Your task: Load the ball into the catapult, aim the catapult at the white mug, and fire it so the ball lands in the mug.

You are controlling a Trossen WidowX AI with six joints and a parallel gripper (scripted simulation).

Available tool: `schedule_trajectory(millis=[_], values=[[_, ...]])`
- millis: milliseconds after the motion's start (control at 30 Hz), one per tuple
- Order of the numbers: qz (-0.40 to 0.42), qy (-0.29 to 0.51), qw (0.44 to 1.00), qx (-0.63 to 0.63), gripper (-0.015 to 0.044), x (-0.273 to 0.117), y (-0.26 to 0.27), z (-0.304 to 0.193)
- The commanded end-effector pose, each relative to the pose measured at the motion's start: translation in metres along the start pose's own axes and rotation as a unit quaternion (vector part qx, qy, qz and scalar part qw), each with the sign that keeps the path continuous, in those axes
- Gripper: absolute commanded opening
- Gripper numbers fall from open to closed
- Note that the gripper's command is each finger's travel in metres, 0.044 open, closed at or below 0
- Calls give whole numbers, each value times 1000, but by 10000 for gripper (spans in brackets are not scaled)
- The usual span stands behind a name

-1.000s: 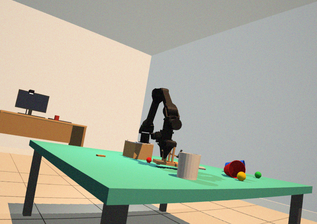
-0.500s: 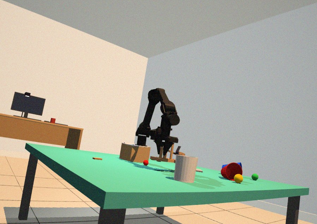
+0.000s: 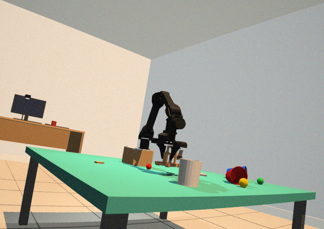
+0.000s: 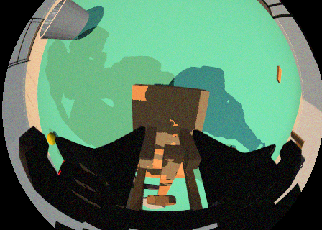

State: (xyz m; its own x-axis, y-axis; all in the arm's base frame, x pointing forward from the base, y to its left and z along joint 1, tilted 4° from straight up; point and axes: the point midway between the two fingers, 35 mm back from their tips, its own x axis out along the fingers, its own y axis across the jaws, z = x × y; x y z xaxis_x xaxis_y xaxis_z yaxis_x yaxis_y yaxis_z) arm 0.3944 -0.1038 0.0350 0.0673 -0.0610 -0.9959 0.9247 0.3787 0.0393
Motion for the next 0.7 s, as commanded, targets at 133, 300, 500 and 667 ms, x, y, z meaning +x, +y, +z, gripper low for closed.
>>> schedule_trajectory(millis=[133,300,500,667], values=[[3,0,1000,-17,0,-1,5,1],[3,0,1000,-17,0,6,5,1],[3,0,1000,-17,0,16,6,2],[3,0,1000,-17,0,24,6,2]])
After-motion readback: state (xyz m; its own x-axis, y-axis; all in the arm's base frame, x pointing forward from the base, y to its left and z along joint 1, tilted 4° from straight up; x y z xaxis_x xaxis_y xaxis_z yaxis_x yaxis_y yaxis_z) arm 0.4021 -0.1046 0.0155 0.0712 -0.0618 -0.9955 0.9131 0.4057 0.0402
